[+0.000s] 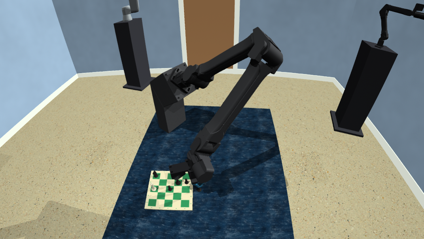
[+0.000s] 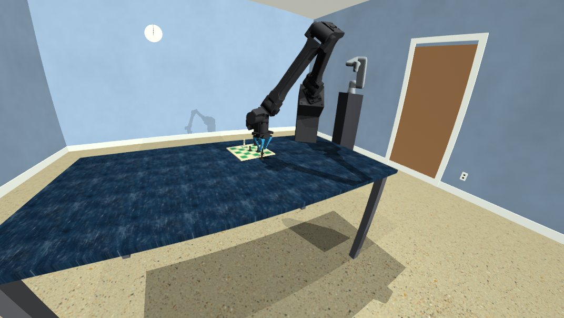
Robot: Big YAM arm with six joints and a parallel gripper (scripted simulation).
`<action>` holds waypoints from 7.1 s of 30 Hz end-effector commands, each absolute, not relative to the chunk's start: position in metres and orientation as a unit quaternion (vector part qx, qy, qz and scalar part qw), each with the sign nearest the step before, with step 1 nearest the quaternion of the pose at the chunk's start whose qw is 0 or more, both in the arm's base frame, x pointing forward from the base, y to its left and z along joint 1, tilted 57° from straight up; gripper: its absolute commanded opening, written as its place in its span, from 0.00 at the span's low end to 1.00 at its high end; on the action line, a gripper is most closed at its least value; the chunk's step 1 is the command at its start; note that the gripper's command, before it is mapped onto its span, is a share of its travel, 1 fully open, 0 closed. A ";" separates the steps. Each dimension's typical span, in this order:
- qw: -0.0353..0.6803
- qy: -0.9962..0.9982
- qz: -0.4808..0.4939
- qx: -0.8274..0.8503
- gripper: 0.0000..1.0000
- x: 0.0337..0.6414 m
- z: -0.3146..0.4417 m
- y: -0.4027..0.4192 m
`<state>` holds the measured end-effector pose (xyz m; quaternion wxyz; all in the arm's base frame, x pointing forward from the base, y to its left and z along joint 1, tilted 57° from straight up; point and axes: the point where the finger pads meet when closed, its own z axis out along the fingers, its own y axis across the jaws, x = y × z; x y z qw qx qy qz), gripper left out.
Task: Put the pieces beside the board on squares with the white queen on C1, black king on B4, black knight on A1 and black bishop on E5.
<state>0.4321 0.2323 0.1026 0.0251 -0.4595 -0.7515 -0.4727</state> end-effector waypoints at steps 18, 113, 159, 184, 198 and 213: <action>0.026 -0.746 -0.475 -0.466 0.35 0.438 0.103 0.234; 0.023 -0.745 -0.479 -0.463 0.35 0.434 0.119 0.238; 0.021 -0.745 -0.481 -0.462 0.35 0.433 0.117 0.238; 0.021 -0.745 -0.481 -0.462 0.35 0.432 0.117 0.238; 0.021 -0.745 -0.481 -0.462 0.35 0.432 0.117 0.238; 0.028 -0.748 -0.475 -0.463 0.35 0.439 0.098 0.253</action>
